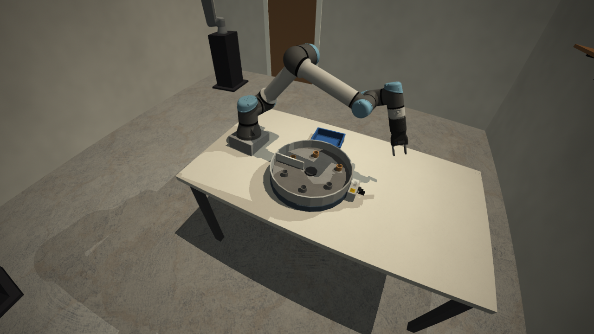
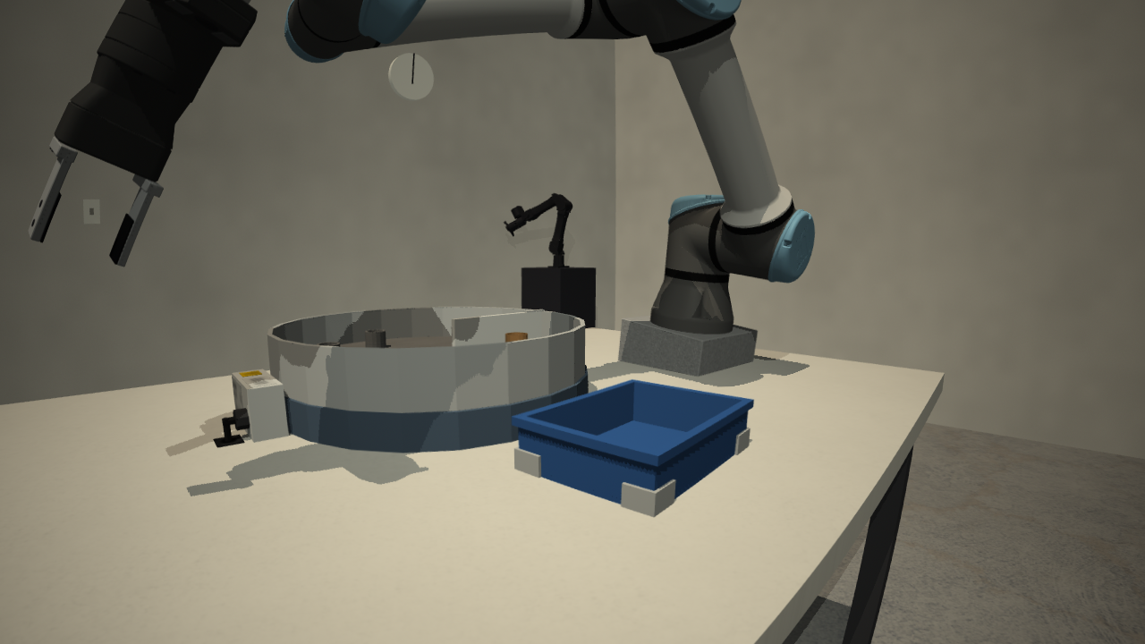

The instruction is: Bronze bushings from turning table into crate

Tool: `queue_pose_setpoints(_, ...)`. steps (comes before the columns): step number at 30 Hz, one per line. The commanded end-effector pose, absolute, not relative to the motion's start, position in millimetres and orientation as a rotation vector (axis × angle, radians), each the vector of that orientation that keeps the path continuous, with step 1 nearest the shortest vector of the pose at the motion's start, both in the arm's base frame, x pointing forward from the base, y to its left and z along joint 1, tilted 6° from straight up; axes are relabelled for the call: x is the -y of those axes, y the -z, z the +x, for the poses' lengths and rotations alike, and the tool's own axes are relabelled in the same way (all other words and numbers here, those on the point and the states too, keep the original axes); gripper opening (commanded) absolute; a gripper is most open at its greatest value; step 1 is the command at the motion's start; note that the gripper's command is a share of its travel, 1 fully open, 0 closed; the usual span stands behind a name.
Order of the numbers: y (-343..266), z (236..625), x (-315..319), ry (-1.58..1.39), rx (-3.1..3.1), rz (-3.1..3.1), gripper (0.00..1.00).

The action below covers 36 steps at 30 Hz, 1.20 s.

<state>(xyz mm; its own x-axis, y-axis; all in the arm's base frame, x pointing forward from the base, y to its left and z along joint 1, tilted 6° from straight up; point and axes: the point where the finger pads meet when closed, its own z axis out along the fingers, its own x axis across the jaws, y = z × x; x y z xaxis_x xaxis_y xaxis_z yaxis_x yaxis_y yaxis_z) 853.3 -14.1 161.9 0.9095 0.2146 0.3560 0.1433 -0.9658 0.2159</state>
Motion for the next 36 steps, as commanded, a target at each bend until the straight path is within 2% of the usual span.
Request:
queue_pose_setpoints(1, -176, 825, 14, -0.573, -0.273, 2.886, 1.0)
queue_pose_setpoints(3, -185, 805, 14, -0.573, -0.273, 2.886, 1.0)
queue_pose_setpoints(15, -185, 805, 14, -0.573, -0.273, 2.886, 1.0)
queue_pose_setpoints(20, -208, 754, 13, -0.574, -0.272, 2.885, 1.0)
queue_pose_setpoints(32, -208, 754, 13, -0.574, -0.272, 2.885, 1.0)
queue_pose_setpoints(36, -226, 714, 13, -0.575, -0.272, 2.885, 1.0)
